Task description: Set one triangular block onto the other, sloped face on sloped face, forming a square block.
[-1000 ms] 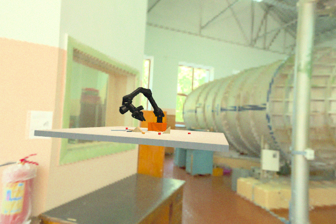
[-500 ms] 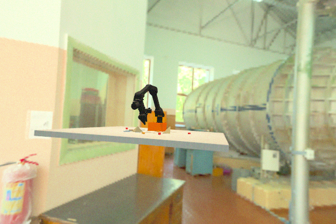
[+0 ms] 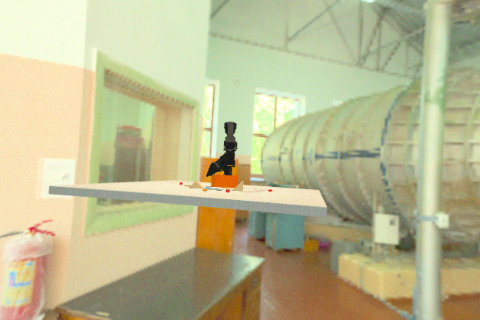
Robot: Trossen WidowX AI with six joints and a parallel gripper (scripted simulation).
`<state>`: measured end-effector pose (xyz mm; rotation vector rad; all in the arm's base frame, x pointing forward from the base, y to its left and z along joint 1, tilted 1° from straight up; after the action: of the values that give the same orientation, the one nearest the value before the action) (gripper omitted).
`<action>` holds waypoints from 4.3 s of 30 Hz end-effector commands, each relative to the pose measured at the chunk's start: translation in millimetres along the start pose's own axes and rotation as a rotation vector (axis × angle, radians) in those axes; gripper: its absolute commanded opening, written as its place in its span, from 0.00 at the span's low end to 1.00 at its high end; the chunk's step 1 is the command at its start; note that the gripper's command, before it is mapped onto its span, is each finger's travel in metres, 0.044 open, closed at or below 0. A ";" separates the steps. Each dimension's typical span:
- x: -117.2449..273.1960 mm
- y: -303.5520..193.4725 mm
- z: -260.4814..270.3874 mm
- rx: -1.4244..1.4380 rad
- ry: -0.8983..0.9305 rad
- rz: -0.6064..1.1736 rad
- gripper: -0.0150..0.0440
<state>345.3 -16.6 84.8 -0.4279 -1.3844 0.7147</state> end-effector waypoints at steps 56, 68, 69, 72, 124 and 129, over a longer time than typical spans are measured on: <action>-91.1 -13.1 0.8 -0.036 -0.010 0.052 0.25; -48.1 -50.9 10.0 -0.036 -0.010 0.052 0.25; -44.5 -53.9 11.2 -0.036 -0.010 0.052 0.25; -33.5 -63.0 15.4 -0.036 -0.010 0.052 0.25; -4.5 -111.3 26.2 0.066 -0.243 -0.687 0.25; 16.1 -98.2 23.3 0.066 -0.244 -0.690 0.25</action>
<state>344.2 -93.3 162.4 0.1983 -1.6038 0.2475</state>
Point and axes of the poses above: the point midway between the two fingers, 35 mm back from their tips, its own x axis back along the fingers, its own z axis across the jaws, y = z × x, the point moved 7 cm from there along x, back along the fingers, and after that the axes turned 14 degrees about x, right-handed, at the moved point
